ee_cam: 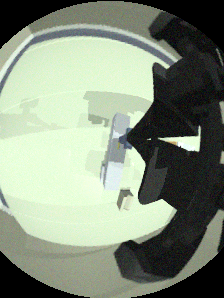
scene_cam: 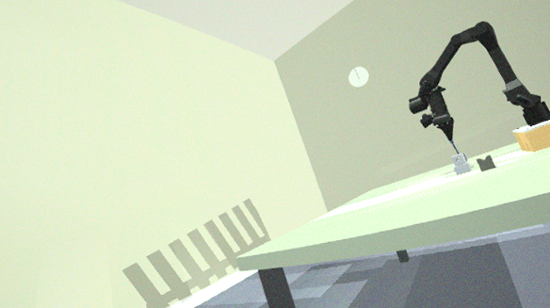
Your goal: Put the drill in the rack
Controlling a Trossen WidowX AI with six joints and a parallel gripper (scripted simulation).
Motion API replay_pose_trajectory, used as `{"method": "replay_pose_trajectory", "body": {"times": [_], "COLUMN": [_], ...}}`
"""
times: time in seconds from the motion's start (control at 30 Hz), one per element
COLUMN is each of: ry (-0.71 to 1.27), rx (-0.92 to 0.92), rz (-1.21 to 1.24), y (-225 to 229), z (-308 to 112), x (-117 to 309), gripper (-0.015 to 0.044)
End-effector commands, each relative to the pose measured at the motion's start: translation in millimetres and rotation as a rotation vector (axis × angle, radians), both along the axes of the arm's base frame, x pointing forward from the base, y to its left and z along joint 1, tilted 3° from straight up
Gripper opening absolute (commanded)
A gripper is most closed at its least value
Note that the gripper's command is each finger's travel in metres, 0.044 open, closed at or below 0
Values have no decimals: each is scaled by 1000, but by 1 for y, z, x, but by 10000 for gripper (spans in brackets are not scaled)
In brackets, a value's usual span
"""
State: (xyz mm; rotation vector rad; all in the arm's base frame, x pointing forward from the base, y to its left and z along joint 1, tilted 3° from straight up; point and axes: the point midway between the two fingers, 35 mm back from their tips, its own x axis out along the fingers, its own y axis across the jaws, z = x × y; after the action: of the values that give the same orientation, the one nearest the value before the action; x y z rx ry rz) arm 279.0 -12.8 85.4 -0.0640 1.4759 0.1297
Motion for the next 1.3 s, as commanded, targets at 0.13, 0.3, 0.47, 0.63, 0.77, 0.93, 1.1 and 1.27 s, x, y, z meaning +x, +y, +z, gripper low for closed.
{"method": "replay_pose_trajectory", "body": {"times": [0.13, 0.3, 0.47, 0.63, 0.77, 0.93, 1.1, 1.27], "ry": [52, 52, 52, 52, 52, 52, 52, 52], "rx": [-1, -1, -1, -1, -1, -1, -1, -1], "rz": [-3, -3, -3, -3, -3, -3, -3, -3], "y": [0, 0, 0, 1, 1, 1, 1, 1], "z": [-19, -21, -23, -25, -28, -30, -33, -27], "x": [-9, -10, -10, -10, -11, -11, -12, -10], "gripper": [0, 0, 0, 0, 0, 0, 0, 53]}}
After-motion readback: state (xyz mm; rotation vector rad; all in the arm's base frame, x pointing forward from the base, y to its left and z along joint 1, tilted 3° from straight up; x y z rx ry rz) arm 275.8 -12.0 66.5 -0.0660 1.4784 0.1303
